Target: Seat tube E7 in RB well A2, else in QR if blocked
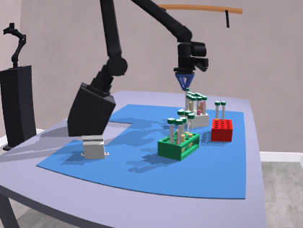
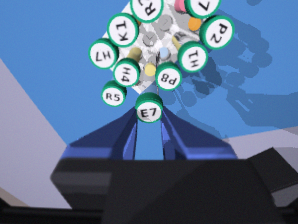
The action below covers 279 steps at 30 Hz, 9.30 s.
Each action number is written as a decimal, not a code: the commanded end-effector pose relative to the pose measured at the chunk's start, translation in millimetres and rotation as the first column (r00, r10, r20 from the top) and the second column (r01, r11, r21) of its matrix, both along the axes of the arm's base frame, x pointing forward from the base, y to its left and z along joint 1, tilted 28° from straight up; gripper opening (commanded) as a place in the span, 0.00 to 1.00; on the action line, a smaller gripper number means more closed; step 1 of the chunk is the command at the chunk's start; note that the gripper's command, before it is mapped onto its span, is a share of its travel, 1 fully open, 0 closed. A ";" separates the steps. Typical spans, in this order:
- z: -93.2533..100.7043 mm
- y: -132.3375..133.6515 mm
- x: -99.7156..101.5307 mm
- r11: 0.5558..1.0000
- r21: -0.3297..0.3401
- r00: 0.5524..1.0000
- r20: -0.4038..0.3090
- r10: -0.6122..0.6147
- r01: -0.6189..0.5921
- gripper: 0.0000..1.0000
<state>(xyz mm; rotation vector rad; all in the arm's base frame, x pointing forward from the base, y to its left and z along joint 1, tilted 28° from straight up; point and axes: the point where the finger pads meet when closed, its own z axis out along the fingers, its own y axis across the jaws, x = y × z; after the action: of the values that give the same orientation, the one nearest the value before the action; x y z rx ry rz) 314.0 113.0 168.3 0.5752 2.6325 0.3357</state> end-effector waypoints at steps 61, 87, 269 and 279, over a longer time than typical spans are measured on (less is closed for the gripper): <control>-15.4 -1.6 8.5 1.000 -0.003 1.000 0.004 -0.003 0.003 0.00; -24.9 0.0 13.0 1.000 -0.003 1.000 0.004 -0.002 0.002 0.00; -4.9 8.6 21.8 1.000 0.010 1.000 0.028 -0.001 0.001 0.00; -4.9 8.6 21.8 1.000 0.010 1.000 0.028 -0.001 0.001 0.24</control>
<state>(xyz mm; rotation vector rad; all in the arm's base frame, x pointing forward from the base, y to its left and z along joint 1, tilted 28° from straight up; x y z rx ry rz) 323.7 116.3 145.0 0.5796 2.6483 0.3222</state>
